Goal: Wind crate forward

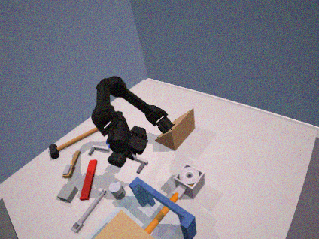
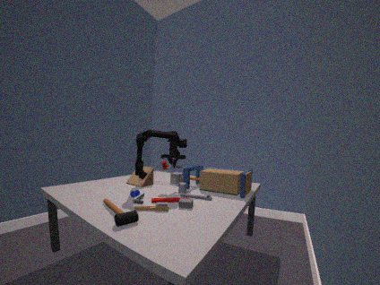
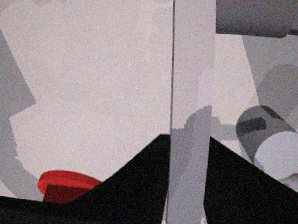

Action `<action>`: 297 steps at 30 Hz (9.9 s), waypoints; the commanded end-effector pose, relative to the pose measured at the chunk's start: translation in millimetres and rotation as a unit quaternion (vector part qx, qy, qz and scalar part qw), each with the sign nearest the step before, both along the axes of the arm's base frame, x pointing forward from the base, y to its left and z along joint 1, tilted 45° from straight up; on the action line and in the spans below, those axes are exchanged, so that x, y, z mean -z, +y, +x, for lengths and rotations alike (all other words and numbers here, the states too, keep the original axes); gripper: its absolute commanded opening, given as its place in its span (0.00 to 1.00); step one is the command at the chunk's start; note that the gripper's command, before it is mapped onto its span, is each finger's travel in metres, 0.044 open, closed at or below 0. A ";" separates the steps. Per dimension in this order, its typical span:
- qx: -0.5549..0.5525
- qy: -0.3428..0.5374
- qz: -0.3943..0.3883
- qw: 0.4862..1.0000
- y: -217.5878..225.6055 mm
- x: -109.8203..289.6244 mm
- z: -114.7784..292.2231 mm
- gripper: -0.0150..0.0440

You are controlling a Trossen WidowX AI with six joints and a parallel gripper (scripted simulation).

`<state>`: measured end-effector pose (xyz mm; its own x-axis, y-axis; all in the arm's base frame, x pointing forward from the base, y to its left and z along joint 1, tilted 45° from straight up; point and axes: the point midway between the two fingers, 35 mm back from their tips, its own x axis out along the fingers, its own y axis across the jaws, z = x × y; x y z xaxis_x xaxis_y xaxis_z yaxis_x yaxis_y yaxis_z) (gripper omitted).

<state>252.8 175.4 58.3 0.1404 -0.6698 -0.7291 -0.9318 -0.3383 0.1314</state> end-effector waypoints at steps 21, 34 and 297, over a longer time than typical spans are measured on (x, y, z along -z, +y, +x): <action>0.232 -0.209 0.057 0.948 72.4 63.3 -49.2 0.25; 0.352 -0.317 0.074 0.878 98.2 98.9 -84.4 0.25; 0.754 0.202 0.293 0.552 26.9 158.5 -139.0 0.25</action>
